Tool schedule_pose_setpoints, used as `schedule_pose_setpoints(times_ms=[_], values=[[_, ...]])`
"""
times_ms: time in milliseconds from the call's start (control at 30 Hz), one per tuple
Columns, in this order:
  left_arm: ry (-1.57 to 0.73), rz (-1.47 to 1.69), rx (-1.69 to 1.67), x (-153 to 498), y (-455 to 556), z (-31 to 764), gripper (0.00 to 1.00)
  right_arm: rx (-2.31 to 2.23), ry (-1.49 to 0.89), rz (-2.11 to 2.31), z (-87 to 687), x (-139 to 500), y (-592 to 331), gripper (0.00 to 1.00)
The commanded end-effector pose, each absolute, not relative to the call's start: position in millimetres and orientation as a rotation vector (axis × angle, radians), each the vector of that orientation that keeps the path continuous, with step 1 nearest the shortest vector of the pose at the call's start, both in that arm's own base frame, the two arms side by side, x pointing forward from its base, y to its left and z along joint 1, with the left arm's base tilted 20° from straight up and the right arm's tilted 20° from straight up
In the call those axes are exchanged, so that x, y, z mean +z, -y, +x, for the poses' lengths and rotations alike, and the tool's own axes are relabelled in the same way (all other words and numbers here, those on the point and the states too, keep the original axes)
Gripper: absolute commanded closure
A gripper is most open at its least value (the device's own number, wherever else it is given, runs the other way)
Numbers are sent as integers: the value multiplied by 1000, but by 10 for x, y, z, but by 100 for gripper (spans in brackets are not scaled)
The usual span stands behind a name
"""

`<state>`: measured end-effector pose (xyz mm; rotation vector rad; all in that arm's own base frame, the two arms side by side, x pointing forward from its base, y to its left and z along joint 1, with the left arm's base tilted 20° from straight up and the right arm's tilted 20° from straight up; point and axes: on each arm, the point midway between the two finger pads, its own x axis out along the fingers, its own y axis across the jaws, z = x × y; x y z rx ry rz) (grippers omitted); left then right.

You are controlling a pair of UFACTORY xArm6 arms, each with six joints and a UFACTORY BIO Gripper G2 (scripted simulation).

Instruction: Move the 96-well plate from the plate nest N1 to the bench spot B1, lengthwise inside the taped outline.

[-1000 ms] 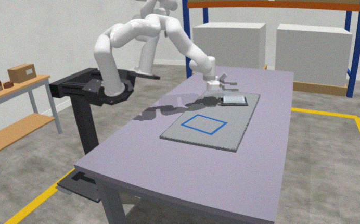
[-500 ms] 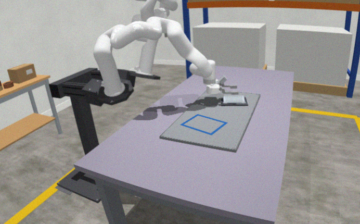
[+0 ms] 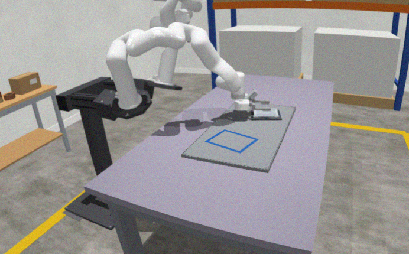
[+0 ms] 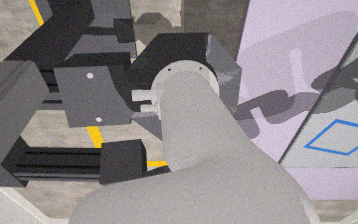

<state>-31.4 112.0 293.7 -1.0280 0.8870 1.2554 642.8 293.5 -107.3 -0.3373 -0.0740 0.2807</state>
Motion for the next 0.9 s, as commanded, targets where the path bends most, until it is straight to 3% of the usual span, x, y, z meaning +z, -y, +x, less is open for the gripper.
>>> schedule_pose_setpoints(times_ms=[0,867], values=[[-886,-1026,1256,2943,-1123,-315,0,281,79,-335,6452,-1116,-2929,63],[-886,-1026,1256,2943,-1123,-315,0,281,79,-335,6461,-1188,-2904,63]])
